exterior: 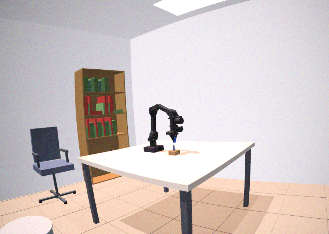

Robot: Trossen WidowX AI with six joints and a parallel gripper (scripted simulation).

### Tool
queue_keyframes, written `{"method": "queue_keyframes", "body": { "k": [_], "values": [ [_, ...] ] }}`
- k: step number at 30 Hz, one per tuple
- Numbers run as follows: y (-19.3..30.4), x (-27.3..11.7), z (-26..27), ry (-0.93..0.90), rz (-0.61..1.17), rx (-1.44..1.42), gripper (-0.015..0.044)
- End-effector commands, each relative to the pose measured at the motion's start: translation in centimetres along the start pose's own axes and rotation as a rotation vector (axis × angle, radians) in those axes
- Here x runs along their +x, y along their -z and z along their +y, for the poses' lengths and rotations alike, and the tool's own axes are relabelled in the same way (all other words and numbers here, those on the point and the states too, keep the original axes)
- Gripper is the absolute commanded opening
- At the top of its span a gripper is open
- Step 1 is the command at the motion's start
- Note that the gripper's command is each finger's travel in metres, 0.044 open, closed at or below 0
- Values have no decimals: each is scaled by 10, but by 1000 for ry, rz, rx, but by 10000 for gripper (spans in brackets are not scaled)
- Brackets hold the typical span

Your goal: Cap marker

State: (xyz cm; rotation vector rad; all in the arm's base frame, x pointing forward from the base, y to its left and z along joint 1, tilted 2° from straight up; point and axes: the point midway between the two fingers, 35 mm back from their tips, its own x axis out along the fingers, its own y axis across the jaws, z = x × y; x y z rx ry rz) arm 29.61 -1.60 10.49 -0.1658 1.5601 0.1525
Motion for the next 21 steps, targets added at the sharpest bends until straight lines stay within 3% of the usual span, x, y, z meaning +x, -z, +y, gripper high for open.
{"method": "queue_keyframes", "body": {
  "k": [1,21],
  "values": [
    [5,-3,-7,3,5,-3,0],
    [5,21,-8,3,5,-3,0]
  ]
}}
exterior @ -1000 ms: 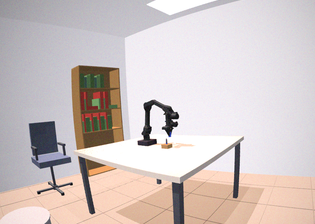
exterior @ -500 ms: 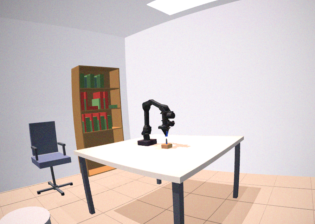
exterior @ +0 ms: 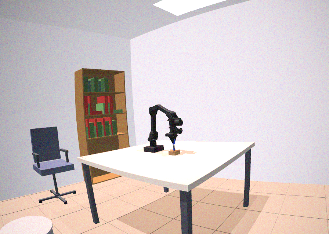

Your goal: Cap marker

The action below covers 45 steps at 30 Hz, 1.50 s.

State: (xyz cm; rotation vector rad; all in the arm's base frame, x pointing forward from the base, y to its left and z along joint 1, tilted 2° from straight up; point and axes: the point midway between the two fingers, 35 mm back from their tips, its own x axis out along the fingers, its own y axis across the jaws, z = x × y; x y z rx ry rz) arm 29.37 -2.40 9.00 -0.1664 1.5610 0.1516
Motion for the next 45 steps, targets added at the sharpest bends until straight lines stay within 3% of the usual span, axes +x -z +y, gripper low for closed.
{"method": "queue_keyframes", "body": {
  "k": [1,30,45],
  "values": [
    [1,8,0,2,4,-3,0],
    [2,39,0,2,4,-3,0],
    [2,39,0,1,6,0,394]
  ]
}}
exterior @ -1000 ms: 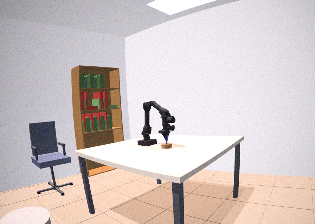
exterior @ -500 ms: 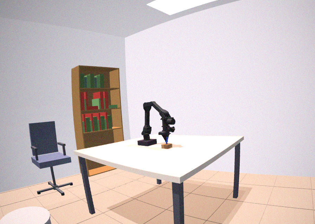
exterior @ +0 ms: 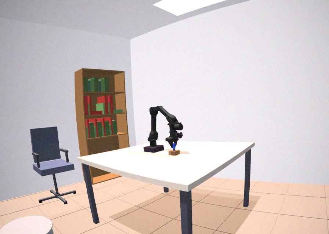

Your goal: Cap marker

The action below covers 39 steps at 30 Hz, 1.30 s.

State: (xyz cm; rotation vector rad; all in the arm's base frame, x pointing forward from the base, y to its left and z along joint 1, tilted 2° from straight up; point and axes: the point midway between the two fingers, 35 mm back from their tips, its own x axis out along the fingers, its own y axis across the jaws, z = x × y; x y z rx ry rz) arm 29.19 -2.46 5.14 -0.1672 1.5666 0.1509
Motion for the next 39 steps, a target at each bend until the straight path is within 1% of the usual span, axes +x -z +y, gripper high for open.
{"method": "queue_keyframes", "body": {
  "k": [1,2,4,5,8,10,15,20,32,39],
  "values": [
    [0,0,0,0,0,0,420],
    [0,0,0,0,0,0,440],
    [0,-2,0,0,0,0,440],
    [-1,-10,0,0,0,0,440],
    [-2,-53,-1,0,0,0,440],
    [0,-73,0,0,0,0,440],
    [0,-75,0,0,0,0,440],
    [-1,-66,3,1,-2,170,309],
    [-1,-66,3,1,-2,170,0],
    [-1,-66,3,1,-2,170,0]
  ]
}}
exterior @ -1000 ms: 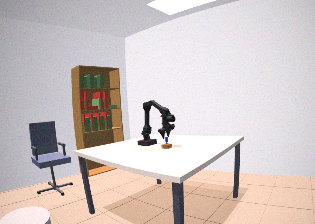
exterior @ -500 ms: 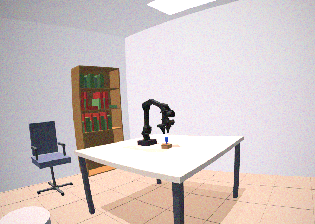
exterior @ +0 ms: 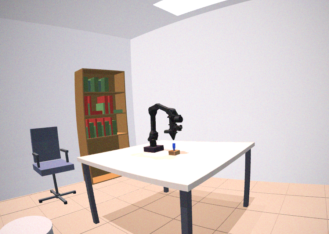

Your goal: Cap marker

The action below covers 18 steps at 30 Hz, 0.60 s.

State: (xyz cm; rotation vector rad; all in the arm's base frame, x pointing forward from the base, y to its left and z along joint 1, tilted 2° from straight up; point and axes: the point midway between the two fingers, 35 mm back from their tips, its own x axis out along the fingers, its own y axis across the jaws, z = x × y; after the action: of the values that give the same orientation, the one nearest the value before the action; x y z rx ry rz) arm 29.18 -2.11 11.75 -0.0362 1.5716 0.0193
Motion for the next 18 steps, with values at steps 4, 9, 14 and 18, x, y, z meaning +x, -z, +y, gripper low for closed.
{"method": "queue_keyframes", "body": {
  "k": [4,9,14,18],
  "values": [
    [0,2,0,1,-2,3,0],
    [-1,8,0,1,-2,3,0],
    [-1,16,0,1,-2,3,0],
    [-1,22,0,1,-2,3,0]
  ]
}}
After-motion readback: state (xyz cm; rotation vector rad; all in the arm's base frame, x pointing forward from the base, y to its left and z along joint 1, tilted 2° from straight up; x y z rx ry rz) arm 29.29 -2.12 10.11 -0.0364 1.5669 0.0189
